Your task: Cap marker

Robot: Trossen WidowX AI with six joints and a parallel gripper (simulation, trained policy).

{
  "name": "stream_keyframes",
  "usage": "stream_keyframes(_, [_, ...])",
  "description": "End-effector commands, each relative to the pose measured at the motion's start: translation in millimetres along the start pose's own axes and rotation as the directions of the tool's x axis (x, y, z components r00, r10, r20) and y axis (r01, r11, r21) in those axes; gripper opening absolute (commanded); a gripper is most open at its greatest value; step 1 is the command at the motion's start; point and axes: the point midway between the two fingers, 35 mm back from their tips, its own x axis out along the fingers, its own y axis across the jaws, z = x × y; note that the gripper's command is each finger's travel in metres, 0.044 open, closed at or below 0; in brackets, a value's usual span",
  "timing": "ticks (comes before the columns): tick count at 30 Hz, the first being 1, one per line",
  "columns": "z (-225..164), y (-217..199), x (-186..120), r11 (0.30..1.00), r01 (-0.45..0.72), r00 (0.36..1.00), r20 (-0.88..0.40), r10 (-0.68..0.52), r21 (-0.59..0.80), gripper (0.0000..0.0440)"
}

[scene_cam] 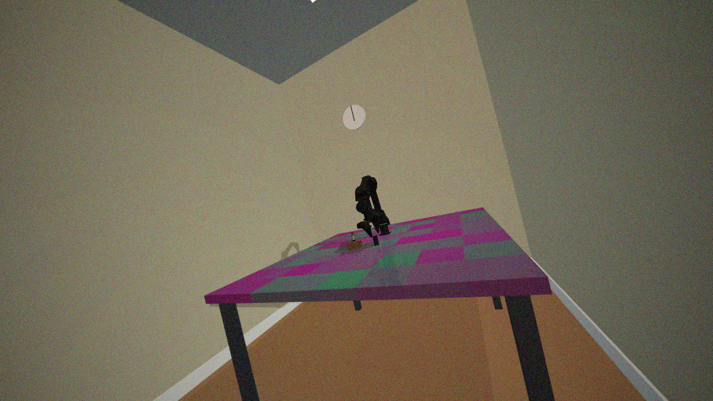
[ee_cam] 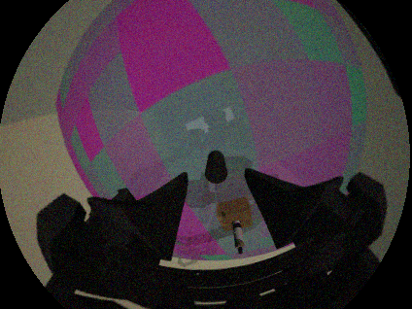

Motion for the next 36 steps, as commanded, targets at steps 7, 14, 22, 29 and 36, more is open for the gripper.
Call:
stream_keyframes(7, [-2, 3, 25, 0.998, -0.060, 0.998, -0.008, 0.060, -0.030, 0.0287])
stream_keyframes(14, [-3, 2, 38, 0.996, -0.073, 0.997, -0.020, 0.072, -0.048, 0.0264])
stream_keyframes(22, [-6, 2, 37, 0.997, -0.052, 0.998, -0.037, 0.050, -0.059, 0.0113])
stream_keyframes(29, [-12, -2, 17, 0.999, -0.010, 1.000, -0.029, 0.008, -0.051, 0.0072])
stream_keyframes(36, [-18, -9, -9, 0.999, 0.035, 0.999, -0.011, -0.035, -0.034, 0.0064])
